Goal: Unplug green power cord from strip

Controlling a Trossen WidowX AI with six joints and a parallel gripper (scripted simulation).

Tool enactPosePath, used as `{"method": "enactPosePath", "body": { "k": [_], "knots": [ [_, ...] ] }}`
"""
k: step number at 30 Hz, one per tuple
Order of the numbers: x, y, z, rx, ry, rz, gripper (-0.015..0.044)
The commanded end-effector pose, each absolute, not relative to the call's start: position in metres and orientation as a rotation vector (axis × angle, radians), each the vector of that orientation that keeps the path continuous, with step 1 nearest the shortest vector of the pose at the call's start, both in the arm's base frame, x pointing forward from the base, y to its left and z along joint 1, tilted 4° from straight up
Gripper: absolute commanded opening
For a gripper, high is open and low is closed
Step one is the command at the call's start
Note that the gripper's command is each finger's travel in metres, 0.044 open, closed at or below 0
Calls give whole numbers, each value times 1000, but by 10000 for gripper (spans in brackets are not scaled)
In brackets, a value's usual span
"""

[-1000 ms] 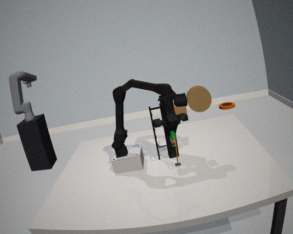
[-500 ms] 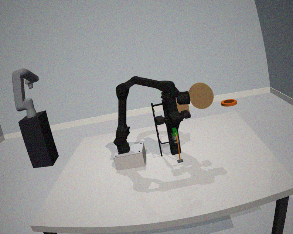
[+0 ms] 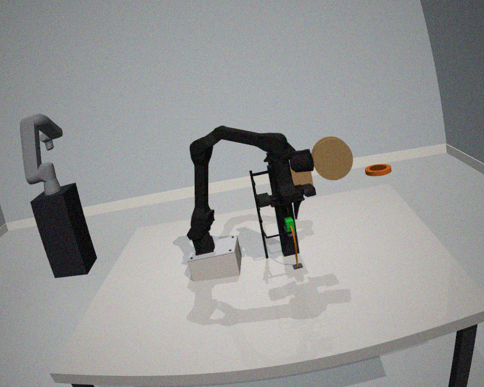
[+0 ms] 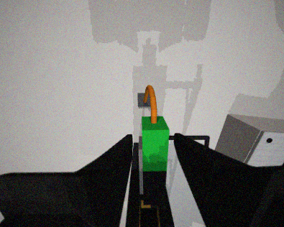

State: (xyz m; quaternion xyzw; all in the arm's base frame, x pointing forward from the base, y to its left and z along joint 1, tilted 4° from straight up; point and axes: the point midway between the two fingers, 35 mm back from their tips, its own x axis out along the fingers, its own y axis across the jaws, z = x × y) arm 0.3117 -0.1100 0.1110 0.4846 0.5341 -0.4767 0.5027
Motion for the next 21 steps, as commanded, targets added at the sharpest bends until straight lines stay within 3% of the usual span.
{"method": "enactPosePath", "body": {
  "k": [1, 7, 11, 21],
  "knots": [
    [311, -110, 110, 1175, 1285, -1158, 289],
    [314, -131, 114, 1174, 1283, -1159, 440],
    [315, -168, 120, 1171, 1281, -1161, 440],
    [315, -170, 120, 1171, 1281, -1161, 440]
  ]
}}
